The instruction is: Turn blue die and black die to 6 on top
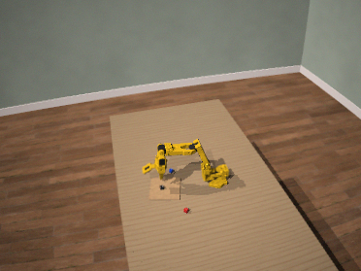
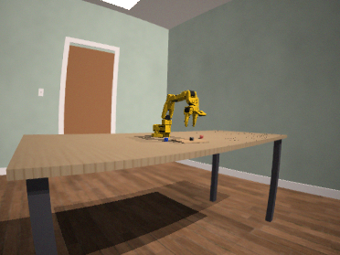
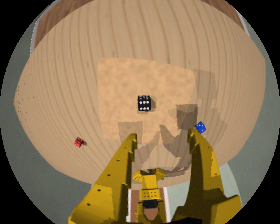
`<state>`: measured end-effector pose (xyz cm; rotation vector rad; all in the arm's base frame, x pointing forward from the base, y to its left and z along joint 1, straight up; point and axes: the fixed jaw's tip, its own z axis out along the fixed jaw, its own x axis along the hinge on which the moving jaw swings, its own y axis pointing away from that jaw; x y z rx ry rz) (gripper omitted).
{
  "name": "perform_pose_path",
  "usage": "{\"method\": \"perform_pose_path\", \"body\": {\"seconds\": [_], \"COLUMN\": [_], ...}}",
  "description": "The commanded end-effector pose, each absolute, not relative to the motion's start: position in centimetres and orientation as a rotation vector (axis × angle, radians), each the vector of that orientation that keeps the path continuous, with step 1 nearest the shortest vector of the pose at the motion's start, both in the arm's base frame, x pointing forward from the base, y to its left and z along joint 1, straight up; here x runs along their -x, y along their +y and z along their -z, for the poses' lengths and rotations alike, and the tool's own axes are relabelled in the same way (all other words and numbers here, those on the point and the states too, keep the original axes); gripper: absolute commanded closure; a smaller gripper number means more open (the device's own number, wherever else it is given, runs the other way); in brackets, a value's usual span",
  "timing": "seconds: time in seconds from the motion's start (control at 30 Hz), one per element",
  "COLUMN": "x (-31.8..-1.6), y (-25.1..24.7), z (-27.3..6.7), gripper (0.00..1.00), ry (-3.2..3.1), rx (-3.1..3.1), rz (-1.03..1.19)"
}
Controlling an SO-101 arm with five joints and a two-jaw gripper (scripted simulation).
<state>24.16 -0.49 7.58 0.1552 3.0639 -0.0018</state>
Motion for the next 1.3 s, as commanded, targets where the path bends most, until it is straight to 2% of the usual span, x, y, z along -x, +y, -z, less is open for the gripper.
{"method": "perform_pose_path", "body": {"seconds": [0.0, 0.13, 0.2, 0.53, 1.27], "x": [-24.9, -24.8, -24.8, -23.9, -23.4], "y": [-0.7, -0.7, -0.7, -0.6, -1.8], "z": [-10.9, -13.5, -13.5, -18.5, -18.5], "gripper": [0.74, 0.74, 0.74, 0.75, 0.75], "ry": [2.908, 2.789, 2.789, 2.557, 2.547], "rx": [-0.157, -0.151, -0.151, -0.138, -0.046], "rz": [0.001, 0.002, 0.002, 0.003, 0.073]}}
